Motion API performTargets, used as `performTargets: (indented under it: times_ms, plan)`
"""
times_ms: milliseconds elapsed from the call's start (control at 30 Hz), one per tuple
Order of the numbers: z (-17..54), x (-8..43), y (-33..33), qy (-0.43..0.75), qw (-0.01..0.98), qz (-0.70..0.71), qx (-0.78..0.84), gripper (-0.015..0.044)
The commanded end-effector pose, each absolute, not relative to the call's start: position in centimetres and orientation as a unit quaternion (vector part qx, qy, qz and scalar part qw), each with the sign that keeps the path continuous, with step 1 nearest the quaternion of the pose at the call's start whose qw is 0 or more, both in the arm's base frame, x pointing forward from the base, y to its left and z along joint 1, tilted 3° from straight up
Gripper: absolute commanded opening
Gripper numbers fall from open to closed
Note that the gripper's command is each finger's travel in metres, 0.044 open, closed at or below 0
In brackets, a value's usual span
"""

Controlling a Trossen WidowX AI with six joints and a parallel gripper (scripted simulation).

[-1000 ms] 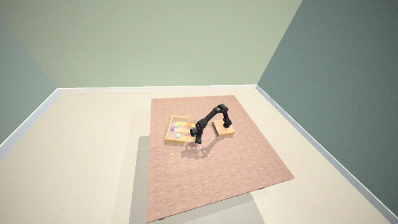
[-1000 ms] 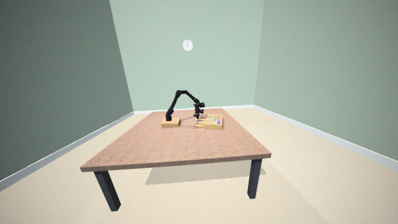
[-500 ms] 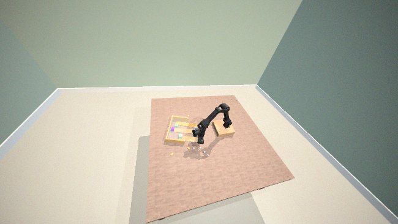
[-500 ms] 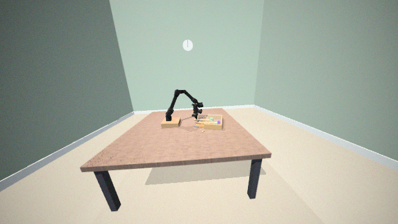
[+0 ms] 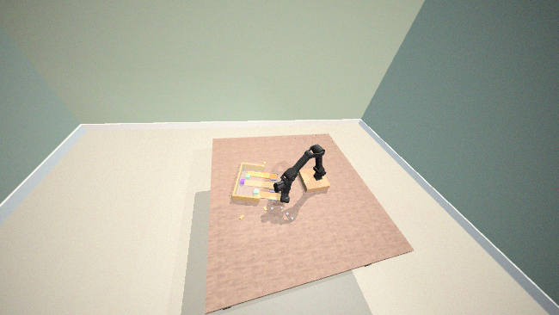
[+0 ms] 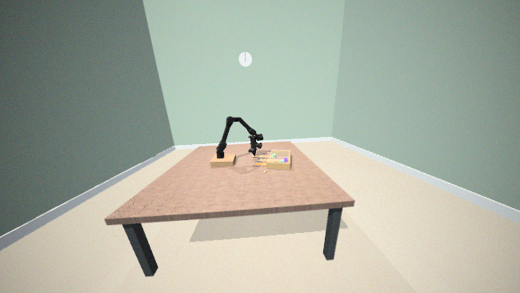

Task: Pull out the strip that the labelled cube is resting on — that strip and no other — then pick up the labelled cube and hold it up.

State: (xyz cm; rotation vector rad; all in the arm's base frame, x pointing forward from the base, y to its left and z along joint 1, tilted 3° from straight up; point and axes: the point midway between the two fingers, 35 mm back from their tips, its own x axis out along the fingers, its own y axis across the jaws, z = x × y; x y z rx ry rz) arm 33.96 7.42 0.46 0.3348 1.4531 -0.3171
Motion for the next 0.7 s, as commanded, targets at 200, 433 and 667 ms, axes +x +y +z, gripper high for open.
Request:
performTargets:
  times_ms: [200, 433, 667]
  plan:
    - [-0.2, 31.9, 8.1, 0.668, 0.715, -0.144, 0.149, 0.0000]
    - [-0.2, 31.0, 8.5, 0.668, 0.715, -0.144, 0.149, 0.0000]
    - [-0.3, 30.1, 8.9, 0.668, 0.714, -0.144, 0.149, 0.0000]
